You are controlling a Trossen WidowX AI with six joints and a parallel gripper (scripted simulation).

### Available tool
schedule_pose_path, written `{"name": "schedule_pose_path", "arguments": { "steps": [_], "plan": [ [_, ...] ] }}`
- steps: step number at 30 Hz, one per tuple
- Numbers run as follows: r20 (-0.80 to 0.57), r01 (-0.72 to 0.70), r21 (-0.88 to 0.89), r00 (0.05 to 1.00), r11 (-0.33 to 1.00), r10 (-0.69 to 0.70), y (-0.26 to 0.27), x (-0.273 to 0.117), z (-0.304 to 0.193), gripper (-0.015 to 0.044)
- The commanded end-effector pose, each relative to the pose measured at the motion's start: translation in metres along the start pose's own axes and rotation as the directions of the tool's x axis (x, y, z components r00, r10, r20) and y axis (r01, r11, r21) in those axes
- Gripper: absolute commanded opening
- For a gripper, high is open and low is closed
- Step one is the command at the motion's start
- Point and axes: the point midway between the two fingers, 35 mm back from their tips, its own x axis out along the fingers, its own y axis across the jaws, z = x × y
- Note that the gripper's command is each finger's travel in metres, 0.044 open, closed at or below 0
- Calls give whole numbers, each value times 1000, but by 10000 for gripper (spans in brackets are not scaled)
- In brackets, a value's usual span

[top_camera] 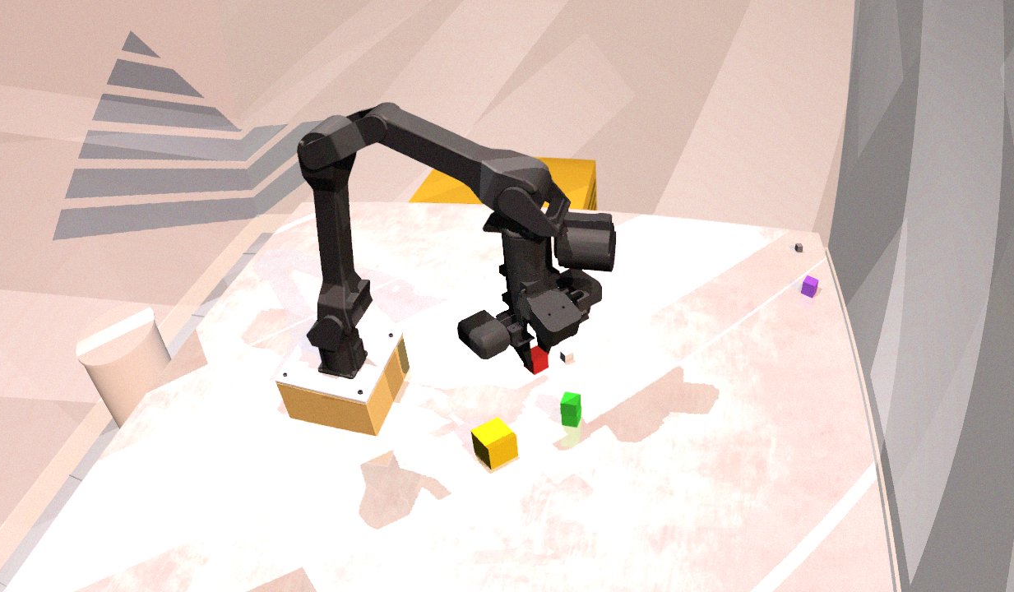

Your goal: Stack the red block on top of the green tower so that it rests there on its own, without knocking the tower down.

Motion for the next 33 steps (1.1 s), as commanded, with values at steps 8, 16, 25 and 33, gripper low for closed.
{"name": "schedule_pose_path", "arguments": {
  "steps": [8,16,25,33],
  "plan": [
    [-5,2,24,1000,1000,-2,43,7,13,0],
    [-4,1,25,1000,1000,-1,46,29,14,0],
    [-5,1,25,1000,1000,-1,46,53,14,0],
    [-4,1,25,1000,1000,-1,47,76,15,0]
  ]
}}
